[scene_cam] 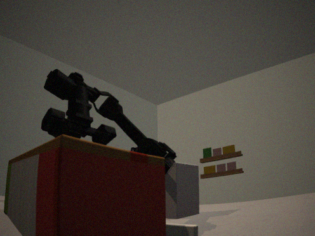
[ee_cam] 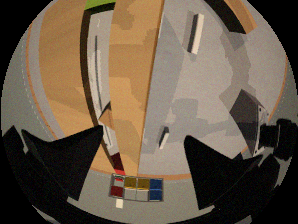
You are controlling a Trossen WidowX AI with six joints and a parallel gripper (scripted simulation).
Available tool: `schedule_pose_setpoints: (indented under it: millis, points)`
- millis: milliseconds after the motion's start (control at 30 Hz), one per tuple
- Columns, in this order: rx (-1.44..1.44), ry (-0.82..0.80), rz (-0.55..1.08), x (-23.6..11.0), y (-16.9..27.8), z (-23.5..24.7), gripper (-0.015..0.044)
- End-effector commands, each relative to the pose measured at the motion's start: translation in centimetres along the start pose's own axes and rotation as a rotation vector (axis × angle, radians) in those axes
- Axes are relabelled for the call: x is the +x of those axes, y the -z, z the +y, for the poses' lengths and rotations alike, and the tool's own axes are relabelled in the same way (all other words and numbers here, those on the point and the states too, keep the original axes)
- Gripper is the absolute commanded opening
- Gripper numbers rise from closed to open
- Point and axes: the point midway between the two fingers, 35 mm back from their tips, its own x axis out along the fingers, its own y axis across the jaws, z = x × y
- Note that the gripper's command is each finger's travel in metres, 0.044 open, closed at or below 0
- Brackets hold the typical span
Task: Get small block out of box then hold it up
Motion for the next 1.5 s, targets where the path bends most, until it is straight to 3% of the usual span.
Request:
schedule_pose_setpoints:
  millis: [0, 1100, 1467]
  points:
    - [-0.006, 0.002, -0.005, 0.8, -0.4, 0.0, 0.0400]
    - [-0.006, 0.001, -0.010, 5.5, -2.8, -0.1, 0.0400]
    - [0.000, 0.000, -0.003, 5.8, -0.6, 0.0, 0.0400]
